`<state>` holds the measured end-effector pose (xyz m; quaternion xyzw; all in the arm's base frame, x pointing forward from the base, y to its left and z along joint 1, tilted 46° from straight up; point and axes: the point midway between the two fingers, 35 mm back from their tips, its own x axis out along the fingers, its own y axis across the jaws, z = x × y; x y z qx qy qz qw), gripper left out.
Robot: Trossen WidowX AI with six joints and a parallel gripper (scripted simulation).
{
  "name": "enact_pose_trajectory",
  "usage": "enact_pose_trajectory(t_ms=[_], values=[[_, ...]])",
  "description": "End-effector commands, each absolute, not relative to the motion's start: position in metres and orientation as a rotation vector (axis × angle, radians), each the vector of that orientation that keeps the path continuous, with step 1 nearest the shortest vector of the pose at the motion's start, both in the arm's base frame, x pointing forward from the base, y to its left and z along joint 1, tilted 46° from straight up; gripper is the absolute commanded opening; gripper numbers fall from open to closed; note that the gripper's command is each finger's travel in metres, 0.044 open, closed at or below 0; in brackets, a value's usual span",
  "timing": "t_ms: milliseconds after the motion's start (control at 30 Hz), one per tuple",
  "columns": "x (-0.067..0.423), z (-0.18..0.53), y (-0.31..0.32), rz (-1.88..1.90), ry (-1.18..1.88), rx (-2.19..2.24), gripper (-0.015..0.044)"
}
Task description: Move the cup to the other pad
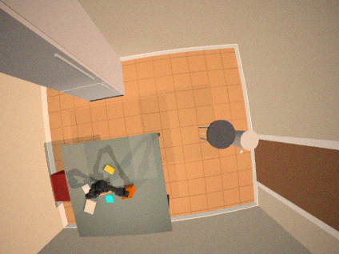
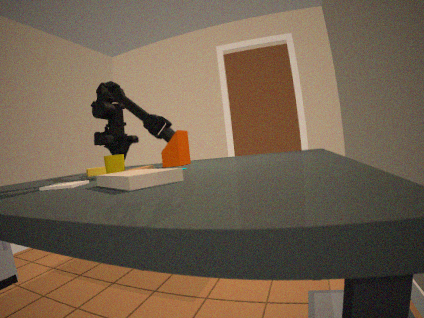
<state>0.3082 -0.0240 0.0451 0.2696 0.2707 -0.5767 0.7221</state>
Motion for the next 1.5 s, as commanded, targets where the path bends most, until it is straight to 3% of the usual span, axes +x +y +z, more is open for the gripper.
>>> enact_pose_trajectory(t_ms=[0,367,1467], values=[[0.308,0.045,-0.024,-1.274,0.597,0.596,0.0087],[0.308,0.045,-0.024,-1.274,0.597,0.596,0.0],[0.298,0.072,0.009,-1.273,0.607,0.576,0.0]])
